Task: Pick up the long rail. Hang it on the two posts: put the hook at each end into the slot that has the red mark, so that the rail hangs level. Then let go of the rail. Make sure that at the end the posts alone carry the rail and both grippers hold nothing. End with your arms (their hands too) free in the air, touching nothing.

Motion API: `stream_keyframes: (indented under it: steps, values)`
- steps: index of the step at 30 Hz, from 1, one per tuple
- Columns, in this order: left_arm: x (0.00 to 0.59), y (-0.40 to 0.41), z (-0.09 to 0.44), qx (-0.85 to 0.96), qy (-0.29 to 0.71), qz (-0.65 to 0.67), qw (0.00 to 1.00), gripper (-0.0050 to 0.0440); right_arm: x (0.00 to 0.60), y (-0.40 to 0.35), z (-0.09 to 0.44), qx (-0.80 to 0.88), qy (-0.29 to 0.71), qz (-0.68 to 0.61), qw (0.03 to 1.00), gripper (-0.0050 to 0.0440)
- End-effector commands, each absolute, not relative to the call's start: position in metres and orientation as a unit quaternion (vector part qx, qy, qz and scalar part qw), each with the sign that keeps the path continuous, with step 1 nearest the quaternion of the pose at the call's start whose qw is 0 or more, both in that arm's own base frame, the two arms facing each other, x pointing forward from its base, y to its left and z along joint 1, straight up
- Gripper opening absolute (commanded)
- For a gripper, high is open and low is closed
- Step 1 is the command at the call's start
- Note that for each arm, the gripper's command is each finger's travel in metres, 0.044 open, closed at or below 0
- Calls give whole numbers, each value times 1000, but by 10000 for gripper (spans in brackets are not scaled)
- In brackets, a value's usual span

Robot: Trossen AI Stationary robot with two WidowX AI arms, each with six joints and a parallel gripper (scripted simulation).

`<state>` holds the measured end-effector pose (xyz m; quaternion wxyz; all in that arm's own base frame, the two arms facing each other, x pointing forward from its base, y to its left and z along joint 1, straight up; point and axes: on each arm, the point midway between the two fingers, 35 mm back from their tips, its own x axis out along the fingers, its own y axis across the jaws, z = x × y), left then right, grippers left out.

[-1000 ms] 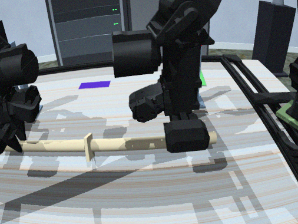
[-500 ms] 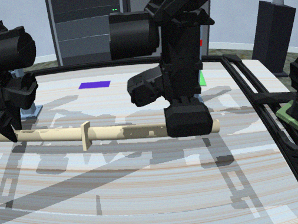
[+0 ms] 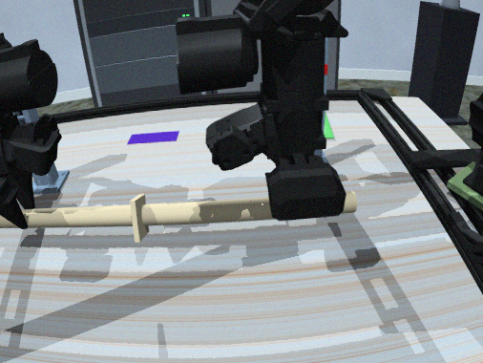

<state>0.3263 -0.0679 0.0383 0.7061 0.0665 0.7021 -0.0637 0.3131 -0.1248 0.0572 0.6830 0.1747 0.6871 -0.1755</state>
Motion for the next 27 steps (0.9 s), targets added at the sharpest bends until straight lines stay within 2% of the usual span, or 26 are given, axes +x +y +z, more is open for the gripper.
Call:
stream_keyframes:
  steps: [1, 27]
  values:
    - [325, -69, 38, 79, 703, -51, 705, 0, 315, -124, 59, 162, 689, -188, 681, 0]
    - [323, -77, 38, 165, 687, 36, 706, 0, 319, -118, 58, 75, 703, -271, 653, 0]
